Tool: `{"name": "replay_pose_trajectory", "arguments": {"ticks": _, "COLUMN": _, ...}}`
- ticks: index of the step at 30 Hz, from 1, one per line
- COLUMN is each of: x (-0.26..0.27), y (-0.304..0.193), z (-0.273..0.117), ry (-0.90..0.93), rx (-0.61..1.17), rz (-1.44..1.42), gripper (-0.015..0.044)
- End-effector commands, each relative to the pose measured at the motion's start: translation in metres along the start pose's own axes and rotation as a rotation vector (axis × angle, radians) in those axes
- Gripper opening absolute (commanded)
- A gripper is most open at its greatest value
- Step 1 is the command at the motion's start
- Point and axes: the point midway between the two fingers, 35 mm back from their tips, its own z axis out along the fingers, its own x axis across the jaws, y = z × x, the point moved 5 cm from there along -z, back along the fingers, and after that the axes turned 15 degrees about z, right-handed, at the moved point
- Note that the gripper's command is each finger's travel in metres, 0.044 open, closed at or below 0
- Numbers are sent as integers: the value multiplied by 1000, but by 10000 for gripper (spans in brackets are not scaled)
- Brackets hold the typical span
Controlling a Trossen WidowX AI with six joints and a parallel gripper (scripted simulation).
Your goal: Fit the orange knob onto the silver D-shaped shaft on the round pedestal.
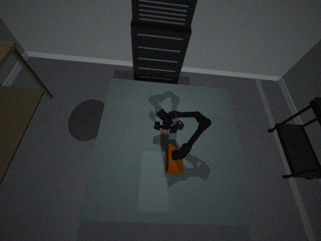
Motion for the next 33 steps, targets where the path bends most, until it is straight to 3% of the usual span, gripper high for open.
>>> {"name": "replay_pose_trajectory", "arguments": {"ticks": 1, "x": -1, "y": 0, "z": 10, "ry": -11, "rx": 2, "rz": -7, "gripper": 440}}
{"name": "replay_pose_trajectory", "arguments": {"ticks": 33, "x": -1, "y": 1, "z": 59, "ry": -11, "rx": 1, "rz": -7, "gripper": 440}}
